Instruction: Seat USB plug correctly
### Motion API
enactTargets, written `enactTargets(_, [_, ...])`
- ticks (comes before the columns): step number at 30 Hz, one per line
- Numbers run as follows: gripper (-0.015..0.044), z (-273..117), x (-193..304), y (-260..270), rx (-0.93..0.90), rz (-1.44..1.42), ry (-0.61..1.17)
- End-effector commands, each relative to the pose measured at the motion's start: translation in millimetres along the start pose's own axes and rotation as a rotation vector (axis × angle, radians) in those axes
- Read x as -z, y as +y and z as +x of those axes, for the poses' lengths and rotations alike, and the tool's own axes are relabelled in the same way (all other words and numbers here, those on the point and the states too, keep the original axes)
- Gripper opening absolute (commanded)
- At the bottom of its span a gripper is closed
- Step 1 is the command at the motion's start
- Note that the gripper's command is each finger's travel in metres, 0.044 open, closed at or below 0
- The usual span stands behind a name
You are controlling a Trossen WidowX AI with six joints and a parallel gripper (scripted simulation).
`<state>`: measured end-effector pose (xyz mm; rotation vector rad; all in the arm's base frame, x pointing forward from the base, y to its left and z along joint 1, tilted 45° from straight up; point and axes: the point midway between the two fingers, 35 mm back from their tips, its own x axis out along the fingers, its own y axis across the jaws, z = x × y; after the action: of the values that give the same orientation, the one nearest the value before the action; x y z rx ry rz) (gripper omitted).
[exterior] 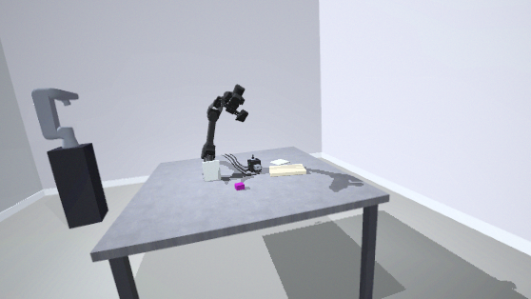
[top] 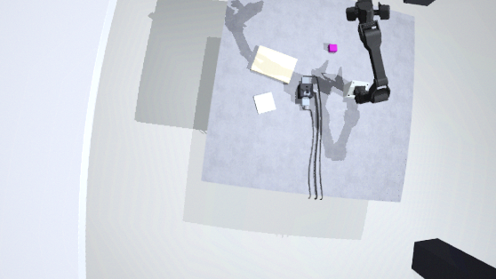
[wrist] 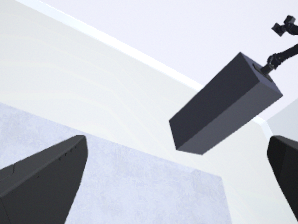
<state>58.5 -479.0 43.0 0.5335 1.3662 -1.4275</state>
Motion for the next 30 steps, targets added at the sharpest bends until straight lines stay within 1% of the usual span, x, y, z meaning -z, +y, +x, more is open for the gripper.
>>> enactTargets(1, [0.0426, -1, 1, 4, -0.011, -0.023, 0.001])
enactTargets(2, [0.044, -6, 3, 15, -0.042, -0.093, 0.003])
enactTargets(5, [0.044, -34, 21, 74, -0.223, -0.488, -0.003])
enactTargets(8, [0.044, -54, 36, 108, -0.333, -0.721, -0.023])
enactTargets(14, [0.044, -105, 83, 177, -0.597, -1.248, -0.117])
enactTargets(22, [0.044, -169, 150, 233, -0.914, -1.793, -0.312])
enactTargets(30, [0.044, -239, 226, 265, -1.262, -2.241, -0.634])
